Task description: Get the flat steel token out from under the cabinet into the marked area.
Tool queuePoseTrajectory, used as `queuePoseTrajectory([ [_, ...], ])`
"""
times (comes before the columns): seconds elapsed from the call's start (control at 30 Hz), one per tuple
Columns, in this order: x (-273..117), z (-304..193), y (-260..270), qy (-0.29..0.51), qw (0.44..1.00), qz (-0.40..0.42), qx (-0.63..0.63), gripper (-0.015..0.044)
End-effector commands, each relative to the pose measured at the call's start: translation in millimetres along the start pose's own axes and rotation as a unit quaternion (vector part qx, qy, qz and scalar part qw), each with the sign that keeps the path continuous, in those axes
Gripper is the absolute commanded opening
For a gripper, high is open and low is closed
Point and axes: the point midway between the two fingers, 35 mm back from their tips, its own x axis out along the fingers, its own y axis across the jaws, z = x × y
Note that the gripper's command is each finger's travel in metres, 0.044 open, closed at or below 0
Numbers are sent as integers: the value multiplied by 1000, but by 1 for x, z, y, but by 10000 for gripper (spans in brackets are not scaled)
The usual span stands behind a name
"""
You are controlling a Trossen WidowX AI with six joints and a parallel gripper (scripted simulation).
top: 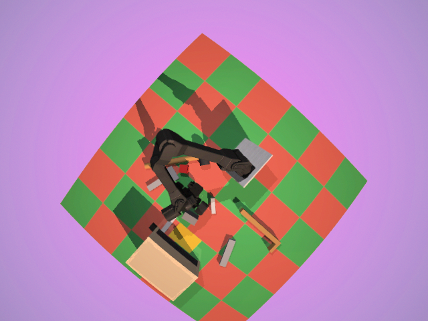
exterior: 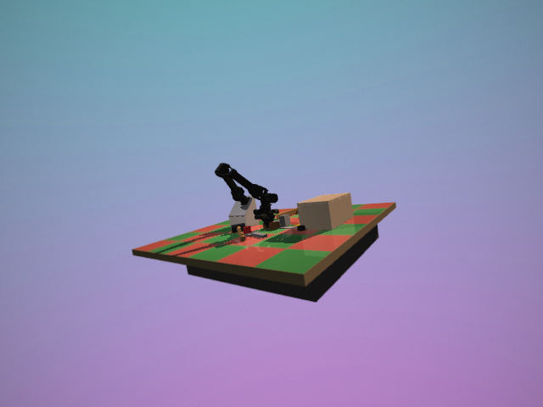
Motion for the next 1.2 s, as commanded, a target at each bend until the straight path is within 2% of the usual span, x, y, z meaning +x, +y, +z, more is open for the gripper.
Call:
queuePoseTrajectory([
  [0.0, 0, -10, 2, 5, 1000, 0, 6, 0],
  [1.17, -1, -48, 1, 6, 1000, 0, 7, 0],
])
